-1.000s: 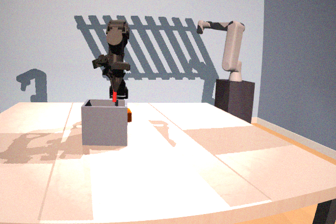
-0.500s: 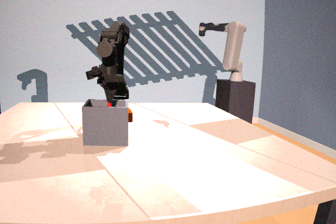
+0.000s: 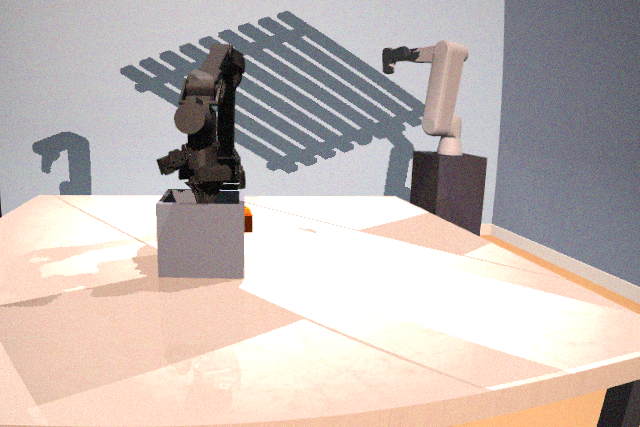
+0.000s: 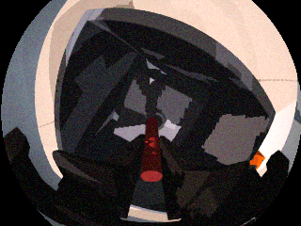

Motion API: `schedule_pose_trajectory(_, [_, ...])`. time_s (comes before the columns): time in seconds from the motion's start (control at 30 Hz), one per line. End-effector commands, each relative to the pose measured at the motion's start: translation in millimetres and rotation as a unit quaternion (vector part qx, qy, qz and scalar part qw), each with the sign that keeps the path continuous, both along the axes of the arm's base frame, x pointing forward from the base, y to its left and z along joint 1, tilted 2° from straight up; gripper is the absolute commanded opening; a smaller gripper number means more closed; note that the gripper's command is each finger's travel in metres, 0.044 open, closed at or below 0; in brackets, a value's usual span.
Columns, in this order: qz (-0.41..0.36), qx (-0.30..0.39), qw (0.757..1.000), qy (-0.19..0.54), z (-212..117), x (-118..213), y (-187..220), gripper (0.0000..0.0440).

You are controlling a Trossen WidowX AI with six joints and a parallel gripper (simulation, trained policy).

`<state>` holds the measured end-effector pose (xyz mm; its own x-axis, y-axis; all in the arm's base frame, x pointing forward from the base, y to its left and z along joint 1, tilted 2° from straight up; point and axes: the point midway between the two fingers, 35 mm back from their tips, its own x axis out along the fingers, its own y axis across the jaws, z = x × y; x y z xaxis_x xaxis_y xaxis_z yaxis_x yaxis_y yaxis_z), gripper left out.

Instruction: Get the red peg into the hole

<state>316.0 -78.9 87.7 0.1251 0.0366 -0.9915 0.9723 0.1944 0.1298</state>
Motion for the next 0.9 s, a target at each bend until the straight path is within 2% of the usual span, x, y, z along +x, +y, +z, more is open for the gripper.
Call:
schedule_pose_trajectory(0.0, [0.008,0.003,1.000,0.006,-10.0,0.1,0.6,0.0000])
schedule_pose_trajectory(0.03, [0.009,0.002,1.000,0.008,-12.3,0.3,0.4,0.0021])
schedule_pose_trajectory(0.23, [0.023,-0.002,1.000,0.020,-22.0,0.8,-1.3,0.0066])
schedule_pose_trajectory(0.3, [0.027,-0.003,0.999,0.022,-22.6,2.4,-1.8,0.0100])
schedule_pose_trajectory(0.5, [0.027,0.019,0.999,0.019,-16.0,5.7,1.5,0.0106])
schedule_pose_trajectory(0.87, [0.018,0.073,0.997,-0.019,18.4,17.7,-2.8,0.0164])
